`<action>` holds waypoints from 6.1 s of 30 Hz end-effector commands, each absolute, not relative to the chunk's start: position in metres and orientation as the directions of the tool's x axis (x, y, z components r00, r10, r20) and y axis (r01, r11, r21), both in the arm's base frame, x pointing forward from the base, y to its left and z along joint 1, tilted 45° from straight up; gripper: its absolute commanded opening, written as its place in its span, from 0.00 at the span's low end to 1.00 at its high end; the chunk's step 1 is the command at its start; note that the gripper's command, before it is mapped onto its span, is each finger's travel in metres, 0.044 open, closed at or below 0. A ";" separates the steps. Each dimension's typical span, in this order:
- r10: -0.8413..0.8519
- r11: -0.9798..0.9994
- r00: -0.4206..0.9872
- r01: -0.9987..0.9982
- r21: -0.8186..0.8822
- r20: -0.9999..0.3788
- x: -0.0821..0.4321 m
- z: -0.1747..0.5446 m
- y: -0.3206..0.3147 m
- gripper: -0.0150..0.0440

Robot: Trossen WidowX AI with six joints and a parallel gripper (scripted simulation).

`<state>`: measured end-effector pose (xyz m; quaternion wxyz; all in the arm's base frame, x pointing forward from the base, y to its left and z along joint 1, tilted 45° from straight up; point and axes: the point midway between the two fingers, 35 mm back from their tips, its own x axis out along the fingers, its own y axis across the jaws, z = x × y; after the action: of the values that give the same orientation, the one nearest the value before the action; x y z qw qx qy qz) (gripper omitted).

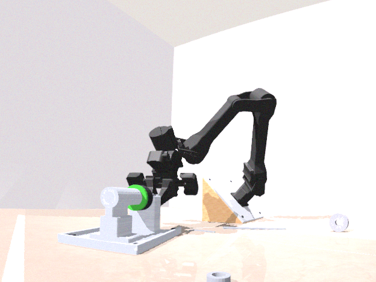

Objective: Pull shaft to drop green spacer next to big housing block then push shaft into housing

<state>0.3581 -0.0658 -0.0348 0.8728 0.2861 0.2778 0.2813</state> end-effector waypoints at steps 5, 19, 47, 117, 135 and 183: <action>0.651 0.678 0.687 -0.335 0.654 -0.323 0.357 -0.035 -0.066 0.25; 0.651 0.678 0.687 -0.335 0.654 -0.323 0.355 -0.035 -0.066 0.25; 0.651 0.678 0.687 -0.334 0.654 -0.323 0.352 -0.036 -0.067 0.25; 0.651 0.678 0.687 -0.334 0.654 -0.324 0.345 -0.038 -0.069 0.25; 0.651 0.678 0.687 -0.334 0.654 -0.324 0.343 -0.039 -0.069 0.25; 0.651 0.679 0.687 -0.334 0.654 -0.324 0.338 -0.040 -0.070 0.25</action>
<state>0.3387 -0.0705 -0.0403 0.8726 0.2864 0.2785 0.2809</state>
